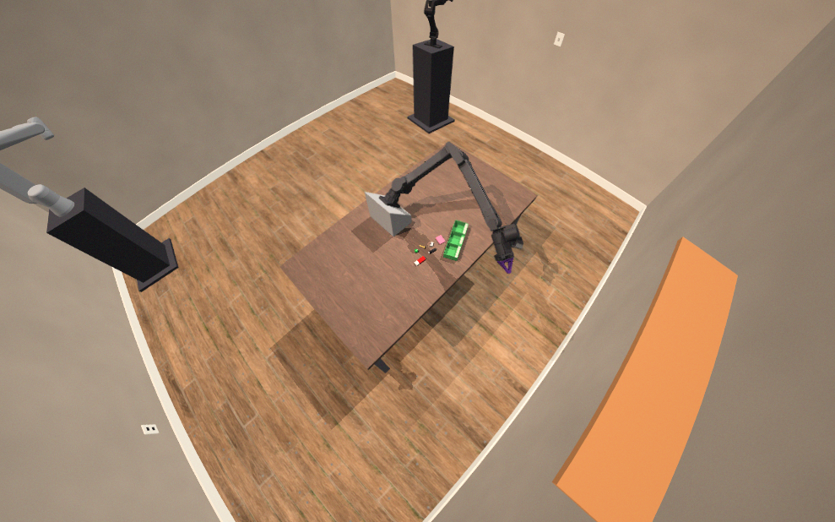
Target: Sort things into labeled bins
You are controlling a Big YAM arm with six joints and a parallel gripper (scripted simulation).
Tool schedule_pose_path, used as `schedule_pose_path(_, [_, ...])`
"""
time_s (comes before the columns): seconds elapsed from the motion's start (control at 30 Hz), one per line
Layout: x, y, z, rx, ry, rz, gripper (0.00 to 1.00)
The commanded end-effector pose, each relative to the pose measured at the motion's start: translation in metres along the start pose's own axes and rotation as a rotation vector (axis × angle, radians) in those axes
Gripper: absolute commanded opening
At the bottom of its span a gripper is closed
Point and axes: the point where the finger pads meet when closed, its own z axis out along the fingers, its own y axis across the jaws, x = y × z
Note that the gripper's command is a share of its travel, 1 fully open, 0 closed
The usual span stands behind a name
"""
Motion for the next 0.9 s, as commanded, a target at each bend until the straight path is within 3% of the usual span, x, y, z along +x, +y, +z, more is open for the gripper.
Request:
schedule_pose_path(0.0, [0.016, -0.037, -0.03, 0.044, -0.004, 0.014, 0.08])
schedule_pose_path(0.07, [0.023, -0.037, -0.032, 0.049, -0.011, 0.012, 0.08])
schedule_pose_path(0.1, [0.036, -0.031, -0.036, 0.0, 0.046, 0.038, 0.08])
schedule_pose_path(0.13, [0.029, -0.042, -0.034, -0.014, 0.056, 0.049, 0.08])
schedule_pose_path(0.17, [0.051, -0.027, -0.042, -0.035, 0.083, 0.059, 0.08])
schedule_pose_path(0.23, [0.062, -0.025, -0.047, -0.032, 0.078, 0.057, 0.08])
schedule_pose_path(0.27, [0.071, -0.022, -0.051, -0.067, 0.115, 0.08, 0.08])
schedule_pose_path(0.3, [0.054, -0.038, -0.057, -0.071, 0.109, 0.088, 0.08])
schedule_pose_path(0.33, [0.085, -0.018, -0.058, -0.103, 0.15, 0.104, 0.08])
schedule_pose_path(0.43, [0.09, -0.017, -0.061, -0.097, 0.142, 0.1, 0.08])
schedule_pose_path(0.47, [0.099, -0.013, -0.066, -0.135, 0.18, 0.128, 0.08])
schedule_pose_path(0.5, [0.083, -0.029, -0.071, -0.138, 0.173, 0.137, 0.08])
schedule_pose_path(0.53, [0.112, -0.008, -0.074, -0.171, 0.213, 0.155, 0.08])
schedule_pose_path(0.63, [0.123, -0.006, -0.082, -0.156, 0.194, 0.146, 0.08])
schedule_pose_path(0.67, [0.133, 0.001, -0.088, -0.203, 0.242, 0.181, 0.08])
schedule_pose_path(0.7, [0.127, -0.011, -0.086, -0.217, 0.247, 0.198, 0.08])
schedule_pose_path(0.77, [0.152, 0.01, -0.102, -0.24, 0.273, 0.211, 0.08])
schedule_pose_path(0.8, [0.156, 0.012, -0.105, -0.24, 0.273, 0.211, 0.08])
schedule_pose_path(0.83, [0.161, 0.015, -0.11, -0.272, 0.299, 0.24, 0.08])
schedule_pose_path(0.87, [0.146, -0.001, -0.114, -0.274, 0.29, 0.251, 0.08])
